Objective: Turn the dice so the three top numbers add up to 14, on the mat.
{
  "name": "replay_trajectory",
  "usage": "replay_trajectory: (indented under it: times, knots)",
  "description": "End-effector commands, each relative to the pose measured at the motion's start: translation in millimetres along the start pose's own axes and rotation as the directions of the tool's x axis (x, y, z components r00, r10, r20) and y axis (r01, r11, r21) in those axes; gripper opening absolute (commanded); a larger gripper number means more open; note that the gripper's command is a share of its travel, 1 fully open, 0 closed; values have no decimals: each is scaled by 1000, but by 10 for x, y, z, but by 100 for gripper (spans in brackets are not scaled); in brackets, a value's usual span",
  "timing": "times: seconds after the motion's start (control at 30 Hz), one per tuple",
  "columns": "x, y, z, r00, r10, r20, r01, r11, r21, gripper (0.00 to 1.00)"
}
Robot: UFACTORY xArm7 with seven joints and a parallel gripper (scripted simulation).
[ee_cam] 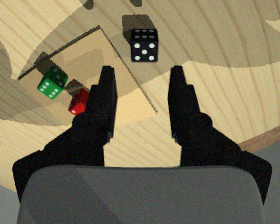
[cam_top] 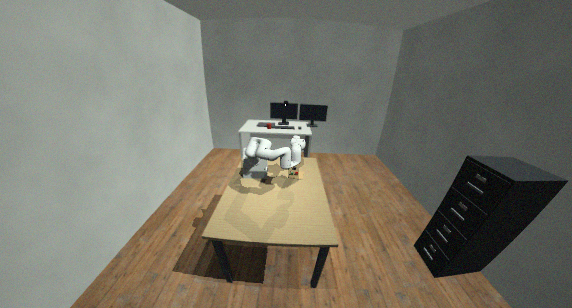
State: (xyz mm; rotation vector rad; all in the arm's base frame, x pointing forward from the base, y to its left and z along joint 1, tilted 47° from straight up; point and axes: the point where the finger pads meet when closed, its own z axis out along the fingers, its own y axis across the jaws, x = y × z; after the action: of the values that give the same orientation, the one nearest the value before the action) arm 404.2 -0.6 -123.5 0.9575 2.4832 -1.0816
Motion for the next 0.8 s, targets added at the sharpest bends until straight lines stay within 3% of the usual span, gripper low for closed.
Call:
replay_trajectory:
  times: [0.0,0.77]
  knots:
    - [-1,14,41,1000,0,1,0,1000,-5,42]
    - [-1,15,324,1000,0,1,0,1000,-5,42]
